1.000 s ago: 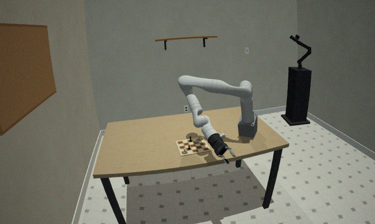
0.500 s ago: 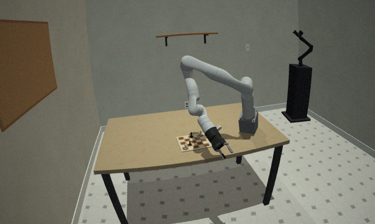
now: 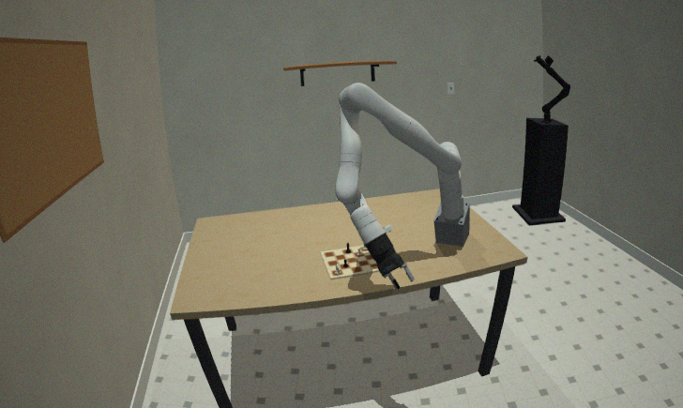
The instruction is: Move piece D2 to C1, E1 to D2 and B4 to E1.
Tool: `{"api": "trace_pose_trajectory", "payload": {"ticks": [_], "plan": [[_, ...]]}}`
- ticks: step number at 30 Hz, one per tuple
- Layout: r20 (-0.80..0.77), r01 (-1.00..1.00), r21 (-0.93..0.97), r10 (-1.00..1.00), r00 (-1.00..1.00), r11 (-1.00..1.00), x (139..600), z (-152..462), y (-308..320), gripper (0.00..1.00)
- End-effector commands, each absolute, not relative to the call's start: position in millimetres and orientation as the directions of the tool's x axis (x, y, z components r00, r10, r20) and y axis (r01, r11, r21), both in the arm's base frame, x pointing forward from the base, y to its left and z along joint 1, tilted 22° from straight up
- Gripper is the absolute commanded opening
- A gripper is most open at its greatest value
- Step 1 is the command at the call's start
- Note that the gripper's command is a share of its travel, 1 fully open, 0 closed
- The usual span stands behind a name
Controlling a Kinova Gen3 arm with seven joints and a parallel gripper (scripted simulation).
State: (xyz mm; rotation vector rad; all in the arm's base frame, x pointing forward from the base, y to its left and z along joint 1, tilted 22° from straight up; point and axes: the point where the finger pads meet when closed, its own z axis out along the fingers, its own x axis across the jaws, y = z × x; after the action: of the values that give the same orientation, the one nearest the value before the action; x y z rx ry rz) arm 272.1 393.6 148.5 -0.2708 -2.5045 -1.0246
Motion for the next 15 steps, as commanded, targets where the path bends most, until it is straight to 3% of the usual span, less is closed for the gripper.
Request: {"api": "trace_pose_trajectory", "payload": {"ticks": [1, 15], "plan": [[0.414, 0.28, 0.618, -0.001, -0.91, 0.734, 268.2, 154.8, 402.0, 1.0], [0.37, 0.237, 0.556, 0.017, -0.929, 0.797, 274.3, 147.8, 393.9, 1.0]]}}
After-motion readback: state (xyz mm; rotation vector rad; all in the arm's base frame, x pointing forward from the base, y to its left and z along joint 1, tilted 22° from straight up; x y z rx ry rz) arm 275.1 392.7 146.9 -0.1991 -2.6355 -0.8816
